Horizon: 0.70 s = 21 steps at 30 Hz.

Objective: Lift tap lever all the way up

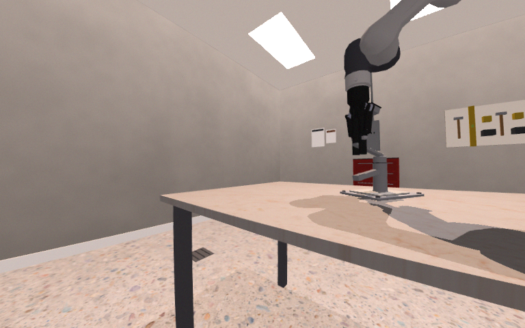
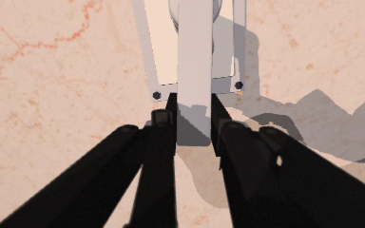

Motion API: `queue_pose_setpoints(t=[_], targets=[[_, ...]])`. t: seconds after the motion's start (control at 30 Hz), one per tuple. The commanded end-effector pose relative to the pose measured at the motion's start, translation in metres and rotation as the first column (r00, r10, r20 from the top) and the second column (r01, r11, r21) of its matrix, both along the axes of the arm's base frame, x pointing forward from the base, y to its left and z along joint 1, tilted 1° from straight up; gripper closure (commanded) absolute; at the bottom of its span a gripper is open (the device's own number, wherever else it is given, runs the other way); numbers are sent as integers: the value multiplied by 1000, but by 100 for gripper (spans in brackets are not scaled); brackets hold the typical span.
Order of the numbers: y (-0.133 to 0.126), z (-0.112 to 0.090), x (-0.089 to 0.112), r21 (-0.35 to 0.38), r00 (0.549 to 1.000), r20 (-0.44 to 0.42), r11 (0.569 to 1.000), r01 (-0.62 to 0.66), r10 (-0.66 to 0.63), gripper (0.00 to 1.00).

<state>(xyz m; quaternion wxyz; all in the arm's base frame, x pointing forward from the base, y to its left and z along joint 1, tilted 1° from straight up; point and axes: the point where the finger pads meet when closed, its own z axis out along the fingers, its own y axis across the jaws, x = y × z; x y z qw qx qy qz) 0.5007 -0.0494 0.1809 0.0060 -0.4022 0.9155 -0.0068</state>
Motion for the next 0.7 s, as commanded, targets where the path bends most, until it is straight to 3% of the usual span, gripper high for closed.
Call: queue_pose_setpoints(t=[0.0,0.67], targets=[[-3,5,-3,0,1000,-4,1000,-2,2,90],[-4,8,-4,0,1000,-4,1000,-2,2,90]])
